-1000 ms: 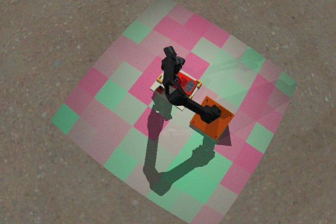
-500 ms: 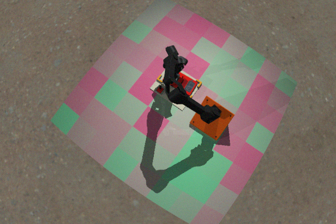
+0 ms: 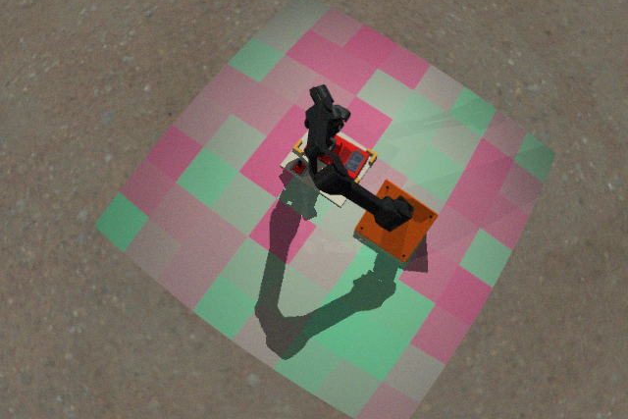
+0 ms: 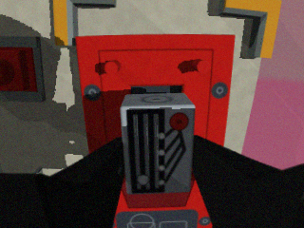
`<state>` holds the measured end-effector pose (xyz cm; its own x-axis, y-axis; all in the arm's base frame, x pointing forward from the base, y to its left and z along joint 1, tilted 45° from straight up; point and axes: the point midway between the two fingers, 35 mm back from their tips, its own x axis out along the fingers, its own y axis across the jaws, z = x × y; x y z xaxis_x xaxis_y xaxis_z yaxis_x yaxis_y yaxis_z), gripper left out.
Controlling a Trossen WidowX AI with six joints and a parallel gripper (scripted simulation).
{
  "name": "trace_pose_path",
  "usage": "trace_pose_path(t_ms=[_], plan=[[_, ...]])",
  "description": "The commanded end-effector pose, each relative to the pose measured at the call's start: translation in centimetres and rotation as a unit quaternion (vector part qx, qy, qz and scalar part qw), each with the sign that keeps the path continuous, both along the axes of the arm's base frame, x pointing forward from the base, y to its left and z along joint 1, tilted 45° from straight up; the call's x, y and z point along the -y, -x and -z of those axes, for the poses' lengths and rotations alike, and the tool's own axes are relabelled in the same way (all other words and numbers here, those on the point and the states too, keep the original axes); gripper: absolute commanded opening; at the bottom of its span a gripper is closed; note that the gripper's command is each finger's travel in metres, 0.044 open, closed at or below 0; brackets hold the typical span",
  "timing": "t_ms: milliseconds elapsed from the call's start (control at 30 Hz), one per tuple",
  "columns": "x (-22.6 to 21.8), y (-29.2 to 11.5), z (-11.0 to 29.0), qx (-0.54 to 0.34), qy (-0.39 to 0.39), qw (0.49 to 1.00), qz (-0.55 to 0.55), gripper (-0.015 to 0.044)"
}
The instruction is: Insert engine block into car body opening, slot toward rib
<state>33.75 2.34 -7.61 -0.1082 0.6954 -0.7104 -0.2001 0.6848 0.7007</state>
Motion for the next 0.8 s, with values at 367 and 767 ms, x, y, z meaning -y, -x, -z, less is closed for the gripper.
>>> trace_pose_path(t_ms=[367,767], plan=[[0.09,0.01,0.12,0.010,0.000,1.000,-0.010,0.0159],[0.01,0.03,0.23,-0.030,0.006,0.999,0.031,0.0159]])
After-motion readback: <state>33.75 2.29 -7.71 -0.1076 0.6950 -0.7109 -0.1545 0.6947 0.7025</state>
